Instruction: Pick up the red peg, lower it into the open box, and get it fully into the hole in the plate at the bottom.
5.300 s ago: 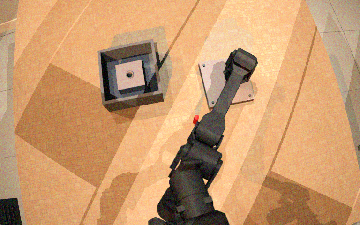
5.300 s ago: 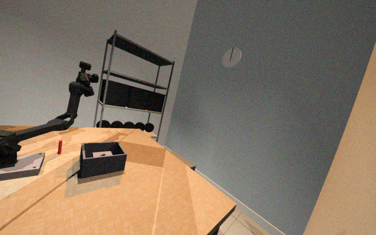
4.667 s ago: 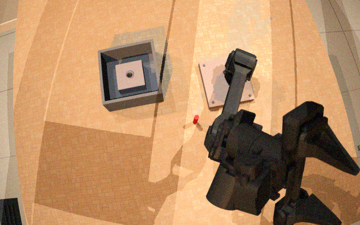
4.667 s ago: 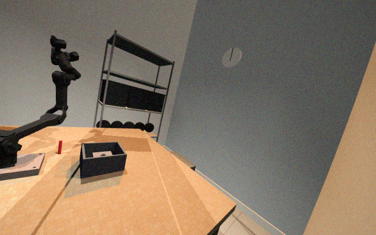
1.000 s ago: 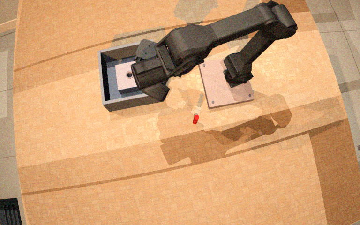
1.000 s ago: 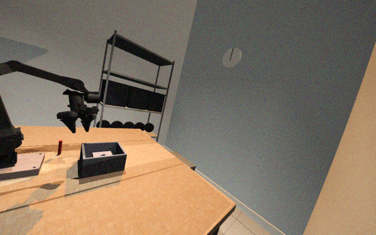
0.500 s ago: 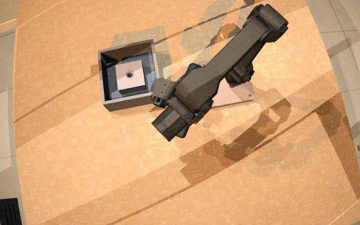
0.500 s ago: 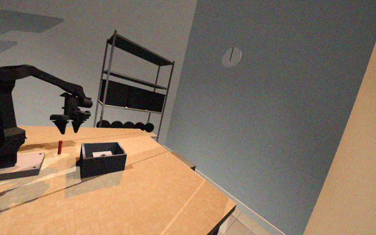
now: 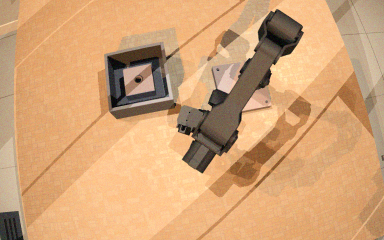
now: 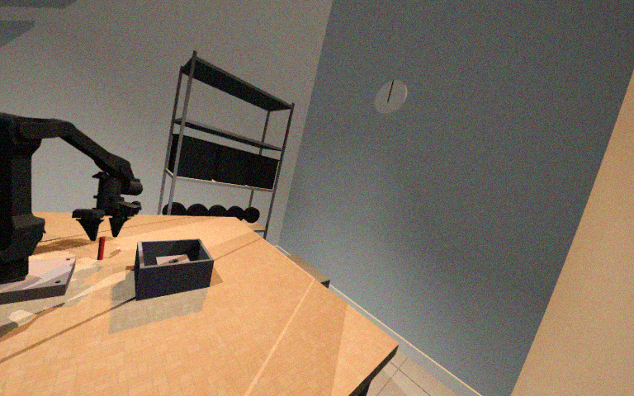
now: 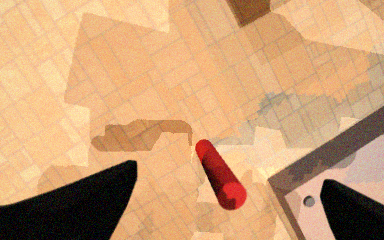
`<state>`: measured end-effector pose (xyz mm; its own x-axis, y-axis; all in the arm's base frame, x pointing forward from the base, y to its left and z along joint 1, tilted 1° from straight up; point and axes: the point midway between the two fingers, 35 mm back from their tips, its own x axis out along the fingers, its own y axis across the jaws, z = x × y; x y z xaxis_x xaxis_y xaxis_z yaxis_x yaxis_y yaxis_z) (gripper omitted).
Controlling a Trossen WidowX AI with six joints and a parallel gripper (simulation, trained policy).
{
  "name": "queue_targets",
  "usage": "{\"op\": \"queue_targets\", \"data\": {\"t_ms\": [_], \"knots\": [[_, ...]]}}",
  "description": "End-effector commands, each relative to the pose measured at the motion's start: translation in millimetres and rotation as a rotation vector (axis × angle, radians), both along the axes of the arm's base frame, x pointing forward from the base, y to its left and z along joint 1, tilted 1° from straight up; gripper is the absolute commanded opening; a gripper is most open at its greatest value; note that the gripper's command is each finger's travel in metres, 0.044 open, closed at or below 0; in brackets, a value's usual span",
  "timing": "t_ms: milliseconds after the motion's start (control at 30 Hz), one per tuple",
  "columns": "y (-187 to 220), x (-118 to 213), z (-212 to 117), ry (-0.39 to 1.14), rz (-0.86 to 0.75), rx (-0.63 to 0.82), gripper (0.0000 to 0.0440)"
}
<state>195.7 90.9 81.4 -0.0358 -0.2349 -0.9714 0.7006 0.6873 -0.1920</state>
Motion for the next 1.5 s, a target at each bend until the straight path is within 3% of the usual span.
{"op": "queue_targets", "data": {"t_ms": [0, 200, 300, 833, 1467], "knots": [[1.9, -2.1, -21.5, -0.009, 0.004, -0.019, 0.044], [1.3, -2.2, -45.0, -0.034, 0.03, -0.028, 0.0439], [-0.5, -3.7, -53.2, -0.028, 0.044, -0.033, 0.0413], [-7.4, -11.7, -72.0, 0.053, 0.039, -0.06, 0.0005], [-42.3, 17.3, 17.2, -0.076, 0.047, -0.186, 0.0]]}}
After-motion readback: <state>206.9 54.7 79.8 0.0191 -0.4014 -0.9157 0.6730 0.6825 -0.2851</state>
